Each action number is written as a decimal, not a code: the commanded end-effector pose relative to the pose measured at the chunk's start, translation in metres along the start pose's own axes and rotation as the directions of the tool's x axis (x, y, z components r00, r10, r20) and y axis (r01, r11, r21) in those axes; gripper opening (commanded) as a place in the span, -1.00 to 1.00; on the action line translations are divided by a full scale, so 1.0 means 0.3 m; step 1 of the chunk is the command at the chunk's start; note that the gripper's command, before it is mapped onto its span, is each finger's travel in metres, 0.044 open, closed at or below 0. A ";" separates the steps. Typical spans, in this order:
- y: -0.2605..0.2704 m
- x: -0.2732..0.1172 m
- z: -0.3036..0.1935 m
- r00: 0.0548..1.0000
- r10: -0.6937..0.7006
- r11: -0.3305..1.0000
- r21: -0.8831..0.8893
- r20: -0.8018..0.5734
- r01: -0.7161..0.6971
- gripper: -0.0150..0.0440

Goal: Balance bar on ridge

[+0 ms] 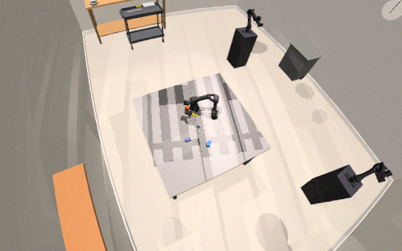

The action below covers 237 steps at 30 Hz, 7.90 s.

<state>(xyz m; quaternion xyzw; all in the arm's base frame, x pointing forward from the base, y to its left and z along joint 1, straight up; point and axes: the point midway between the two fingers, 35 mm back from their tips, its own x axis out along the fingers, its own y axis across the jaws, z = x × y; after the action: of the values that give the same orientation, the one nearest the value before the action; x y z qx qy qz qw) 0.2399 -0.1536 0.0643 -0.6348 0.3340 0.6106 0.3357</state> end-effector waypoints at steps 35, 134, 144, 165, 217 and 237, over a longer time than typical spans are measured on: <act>0.004 0.057 0.007 1.000 0.004 1.000 0.000 0.008 -0.004 -0.12; -0.456 -0.263 0.598 1.000 -0.003 0.301 0.953 0.022 -0.020 -0.49; -0.487 -0.246 0.622 1.000 -0.004 0.214 0.977 0.023 -0.022 -0.49; -0.490 -0.133 0.611 1.000 -0.004 0.211 0.977 0.023 -0.021 -0.49; -0.489 -0.113 0.607 1.000 -0.004 0.210 0.977 0.023 -0.021 -0.49; -0.489 -0.107 0.607 1.000 -0.004 0.210 0.977 0.023 -0.021 -0.49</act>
<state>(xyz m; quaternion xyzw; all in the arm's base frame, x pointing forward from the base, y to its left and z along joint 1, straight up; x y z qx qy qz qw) 0.2608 0.0801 0.0943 -0.2729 0.6438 0.2734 0.6605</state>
